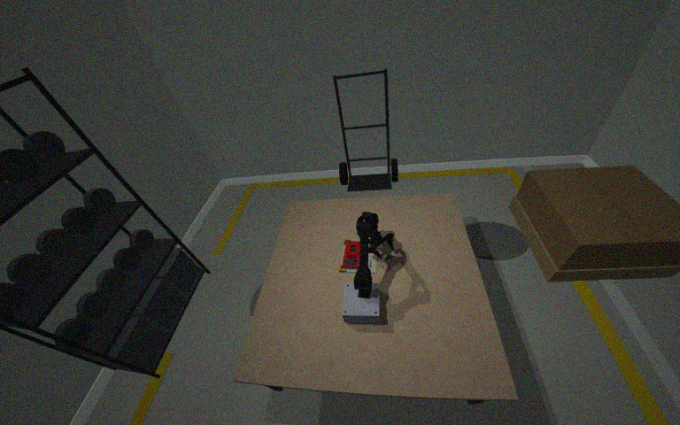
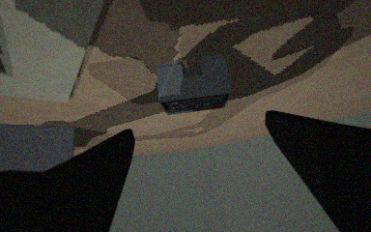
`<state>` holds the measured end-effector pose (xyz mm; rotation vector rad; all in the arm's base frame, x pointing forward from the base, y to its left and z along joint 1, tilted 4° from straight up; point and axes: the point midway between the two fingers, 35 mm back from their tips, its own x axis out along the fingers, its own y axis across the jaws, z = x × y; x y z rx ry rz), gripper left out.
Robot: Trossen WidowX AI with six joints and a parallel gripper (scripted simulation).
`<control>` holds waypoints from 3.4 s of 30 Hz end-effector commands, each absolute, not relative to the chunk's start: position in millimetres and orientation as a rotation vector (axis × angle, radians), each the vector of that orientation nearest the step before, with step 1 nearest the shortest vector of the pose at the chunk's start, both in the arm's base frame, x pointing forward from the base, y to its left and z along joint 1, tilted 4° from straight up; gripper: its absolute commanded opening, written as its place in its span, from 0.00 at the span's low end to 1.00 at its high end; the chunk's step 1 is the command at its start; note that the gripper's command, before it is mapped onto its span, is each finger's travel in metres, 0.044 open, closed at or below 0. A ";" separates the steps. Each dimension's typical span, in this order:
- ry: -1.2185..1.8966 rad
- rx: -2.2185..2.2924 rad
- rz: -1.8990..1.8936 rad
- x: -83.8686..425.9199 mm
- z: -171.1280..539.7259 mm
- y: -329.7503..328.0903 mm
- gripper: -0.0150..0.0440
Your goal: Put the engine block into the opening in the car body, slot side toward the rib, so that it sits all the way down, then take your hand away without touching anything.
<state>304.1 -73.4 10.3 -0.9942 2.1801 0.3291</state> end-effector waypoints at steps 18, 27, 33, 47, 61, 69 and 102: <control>2.176 -0.974 0.314 303.1 10.1 -74.3 1.00; 2.085 -0.726 0.133 296.9 9.4 -75.6 1.00; 2.012 -0.539 0.010 292.9 10.3 -78.9 1.00; 1.813 -0.102 -0.244 286.9 14.7 -85.6 1.00; 1.580 0.323 -0.440 284.8 23.4 -91.7 1.00; 1.436 0.558 -0.524 284.3 30.6 -95.3 1.00; 1.411 0.597 -0.537 279.3 1.0 -104.2 1.00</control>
